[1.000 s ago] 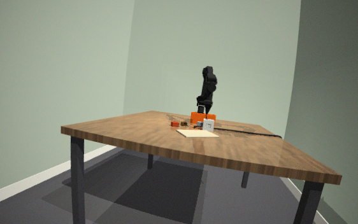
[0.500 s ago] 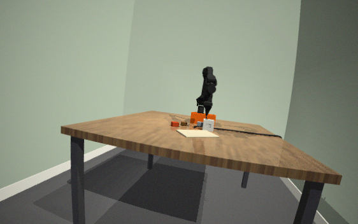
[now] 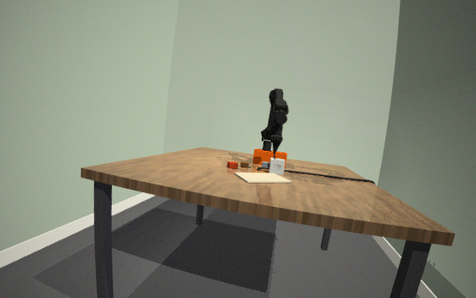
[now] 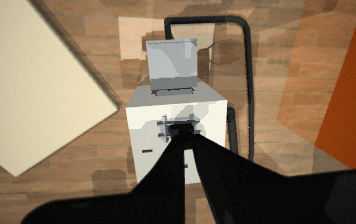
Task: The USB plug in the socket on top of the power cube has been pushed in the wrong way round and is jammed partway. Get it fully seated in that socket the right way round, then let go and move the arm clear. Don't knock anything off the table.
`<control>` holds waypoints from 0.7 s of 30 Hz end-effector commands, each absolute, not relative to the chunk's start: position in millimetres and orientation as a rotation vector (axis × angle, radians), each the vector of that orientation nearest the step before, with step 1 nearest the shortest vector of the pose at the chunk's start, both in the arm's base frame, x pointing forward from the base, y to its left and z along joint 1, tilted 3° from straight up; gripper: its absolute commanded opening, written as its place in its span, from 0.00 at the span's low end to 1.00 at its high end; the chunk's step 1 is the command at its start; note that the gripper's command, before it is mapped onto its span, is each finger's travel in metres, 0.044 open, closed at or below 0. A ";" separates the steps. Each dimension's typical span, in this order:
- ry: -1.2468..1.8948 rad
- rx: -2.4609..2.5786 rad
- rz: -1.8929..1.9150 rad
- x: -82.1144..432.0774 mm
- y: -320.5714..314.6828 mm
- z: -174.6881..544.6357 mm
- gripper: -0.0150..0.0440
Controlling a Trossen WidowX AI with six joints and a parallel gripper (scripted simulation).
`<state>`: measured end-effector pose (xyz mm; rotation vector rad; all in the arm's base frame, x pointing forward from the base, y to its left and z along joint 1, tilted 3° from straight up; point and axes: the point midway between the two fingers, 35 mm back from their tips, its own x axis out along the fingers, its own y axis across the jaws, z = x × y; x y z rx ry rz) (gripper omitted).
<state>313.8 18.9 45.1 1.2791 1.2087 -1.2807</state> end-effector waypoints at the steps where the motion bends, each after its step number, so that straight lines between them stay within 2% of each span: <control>1: 1.208 1.279 -1.280 314.0 18.9 45.4 0.25; 21: 1.208 1.279 -1.281 314.0 18.8 48.7 0.25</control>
